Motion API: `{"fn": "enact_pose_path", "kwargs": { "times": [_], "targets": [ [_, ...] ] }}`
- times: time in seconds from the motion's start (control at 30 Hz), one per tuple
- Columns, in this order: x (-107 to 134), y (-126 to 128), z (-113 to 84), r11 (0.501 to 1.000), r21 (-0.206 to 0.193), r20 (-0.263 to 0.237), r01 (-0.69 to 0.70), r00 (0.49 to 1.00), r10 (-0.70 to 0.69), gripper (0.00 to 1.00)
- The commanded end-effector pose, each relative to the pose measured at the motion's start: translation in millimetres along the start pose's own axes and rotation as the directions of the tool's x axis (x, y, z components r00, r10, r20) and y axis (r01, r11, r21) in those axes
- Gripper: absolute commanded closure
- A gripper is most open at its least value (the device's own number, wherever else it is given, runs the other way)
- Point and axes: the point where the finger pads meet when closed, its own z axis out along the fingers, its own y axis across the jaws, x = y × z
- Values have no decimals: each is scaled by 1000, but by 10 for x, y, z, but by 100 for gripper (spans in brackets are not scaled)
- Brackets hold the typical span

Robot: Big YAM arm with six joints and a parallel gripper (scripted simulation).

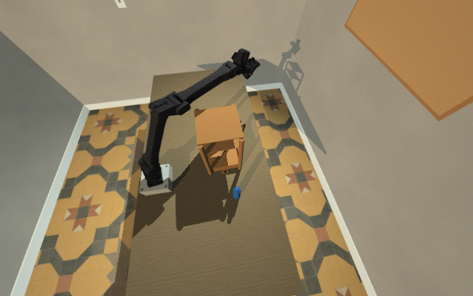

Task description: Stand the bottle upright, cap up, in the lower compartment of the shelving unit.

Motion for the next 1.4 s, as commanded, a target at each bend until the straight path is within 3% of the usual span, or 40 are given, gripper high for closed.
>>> {"fn": "enact_pose_path", "kwargs": {
  "times": [0.0,0.23,0.47,0.63,0.83,0.9,1.13,1.37],
  "targets": [
    [-41,-490,-129,995,94,28,-33,999,31,23],
    [-25,-740,-221,987,149,51,-68,997,61,23],
    [-12,-837,-211,978,181,74,-100,993,87,23],
    [64,-1052,-269,962,233,101,-142,988,121,23],
    [93,-1517,-540,924,324,161,-203,974,158,23],
    [93,-1517,-540,924,324,161,-203,974,158,23],
    [227,-1892,-696,868,407,238,-285,950,201,23],
    [349,-2396,-1041,782,497,347,-377,912,219,23]
  ]
}}
